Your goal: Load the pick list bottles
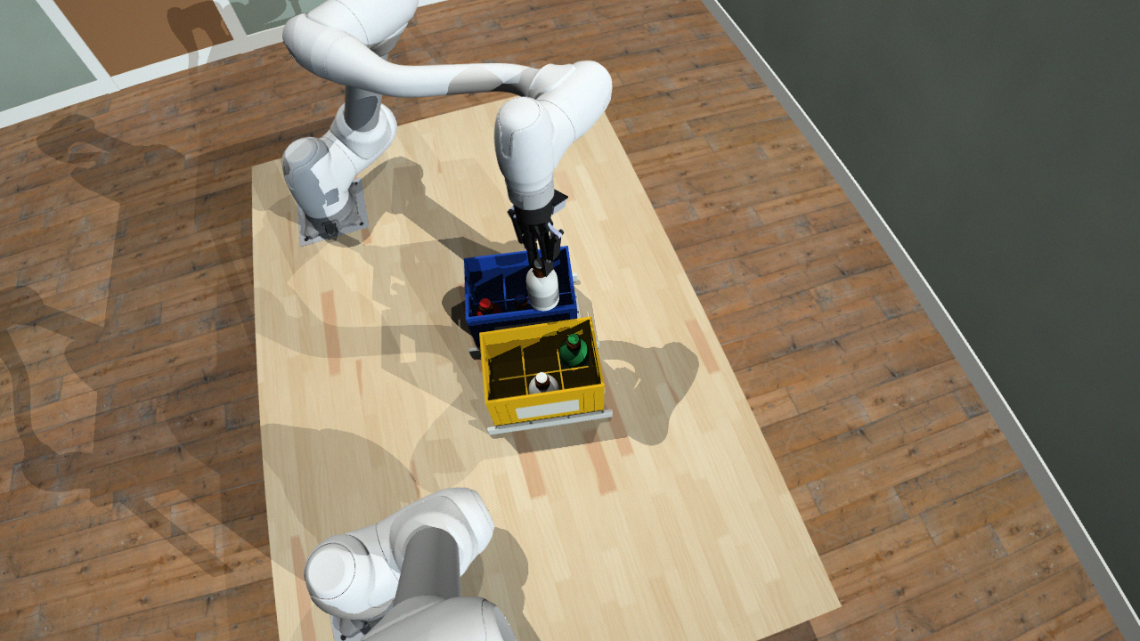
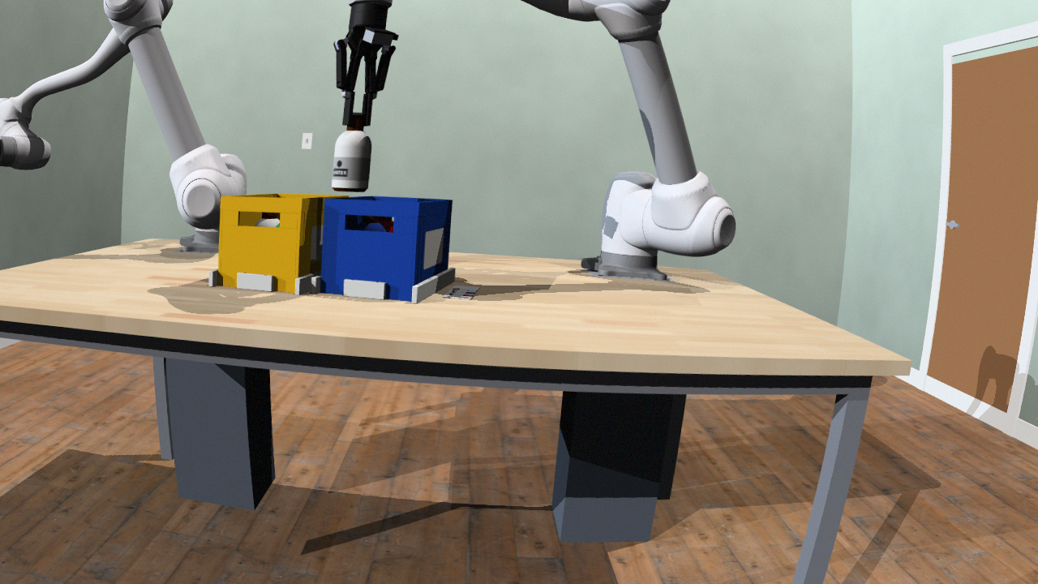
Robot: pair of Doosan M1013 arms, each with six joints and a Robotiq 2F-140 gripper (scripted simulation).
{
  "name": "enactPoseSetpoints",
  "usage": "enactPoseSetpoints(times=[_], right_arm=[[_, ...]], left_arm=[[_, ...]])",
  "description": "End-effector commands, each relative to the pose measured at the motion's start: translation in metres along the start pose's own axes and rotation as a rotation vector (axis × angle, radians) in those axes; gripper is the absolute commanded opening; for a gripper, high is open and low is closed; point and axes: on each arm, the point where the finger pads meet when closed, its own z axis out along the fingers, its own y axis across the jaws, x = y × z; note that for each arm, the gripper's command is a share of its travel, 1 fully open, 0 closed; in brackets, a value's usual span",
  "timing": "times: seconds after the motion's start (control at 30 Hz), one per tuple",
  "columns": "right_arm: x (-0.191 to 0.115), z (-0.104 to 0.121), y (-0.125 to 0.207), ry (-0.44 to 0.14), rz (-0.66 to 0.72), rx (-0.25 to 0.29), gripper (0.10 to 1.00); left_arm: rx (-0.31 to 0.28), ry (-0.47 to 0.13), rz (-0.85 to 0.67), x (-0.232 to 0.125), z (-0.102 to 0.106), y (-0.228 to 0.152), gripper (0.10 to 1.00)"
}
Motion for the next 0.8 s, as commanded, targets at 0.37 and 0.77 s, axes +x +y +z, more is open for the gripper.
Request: enactPoseSetpoints(times=[0.37, 0.77], right_arm=[[0.001, 0.0, 0.0, 0.001, -0.002, 0.0, 1.0], [0.001, 0.0, 0.0, 0.001, -0.002, 0.0, 1.0]], left_arm=[[-0.002, 0.001, 0.0, 0.026, -0.001, 0.001, 0.099], [-0.002, 0.001, 0.0, 0.036, -0.001, 0.002, 0.099]])
